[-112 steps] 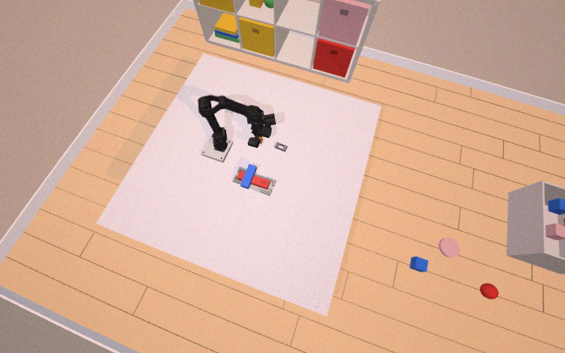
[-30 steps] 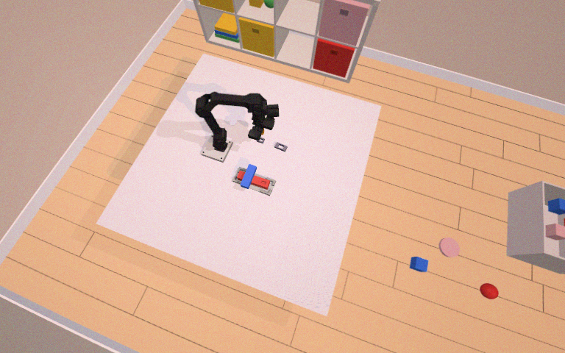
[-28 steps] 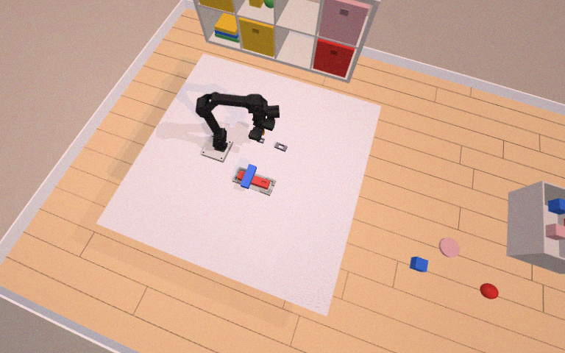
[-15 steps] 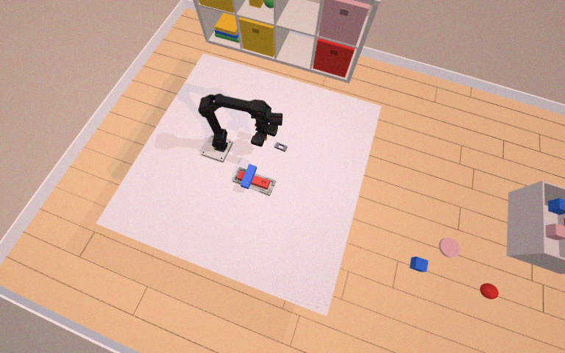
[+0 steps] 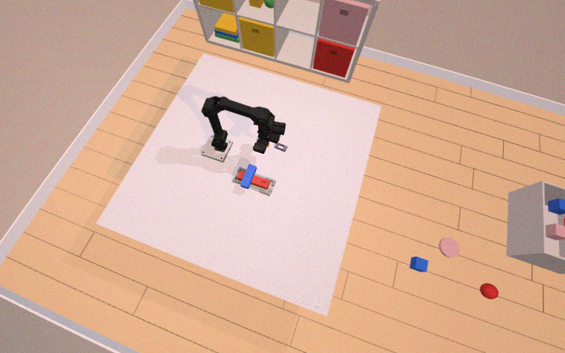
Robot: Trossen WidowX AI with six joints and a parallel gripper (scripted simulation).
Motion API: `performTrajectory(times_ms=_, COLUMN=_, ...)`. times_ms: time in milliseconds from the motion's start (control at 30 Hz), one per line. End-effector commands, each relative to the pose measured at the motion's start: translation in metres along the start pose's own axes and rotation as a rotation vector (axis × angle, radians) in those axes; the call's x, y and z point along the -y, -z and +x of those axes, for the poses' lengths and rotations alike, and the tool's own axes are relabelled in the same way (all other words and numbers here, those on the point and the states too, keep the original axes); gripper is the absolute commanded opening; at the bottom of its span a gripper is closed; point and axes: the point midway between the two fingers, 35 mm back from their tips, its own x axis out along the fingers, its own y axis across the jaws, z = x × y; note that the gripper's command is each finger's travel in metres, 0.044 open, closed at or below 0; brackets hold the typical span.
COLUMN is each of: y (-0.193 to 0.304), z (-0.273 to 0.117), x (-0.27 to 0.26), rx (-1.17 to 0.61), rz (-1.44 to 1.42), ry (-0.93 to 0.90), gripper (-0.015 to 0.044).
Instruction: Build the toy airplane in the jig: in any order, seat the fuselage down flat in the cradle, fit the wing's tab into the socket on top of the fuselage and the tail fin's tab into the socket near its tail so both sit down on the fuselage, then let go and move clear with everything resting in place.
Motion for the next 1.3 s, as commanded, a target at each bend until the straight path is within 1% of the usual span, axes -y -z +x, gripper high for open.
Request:
performTrajectory(times_ms=0, y=-0.008, z=0.0, x=0.01, rx=0.011, rz=0.003, ry=0.001, gripper=0.0)
performTrajectory(times_ms=1267, y=-0.049, z=0.018, x=0.112, rx=0.015, rz=0.001, ry=0.009, gripper=0.0)
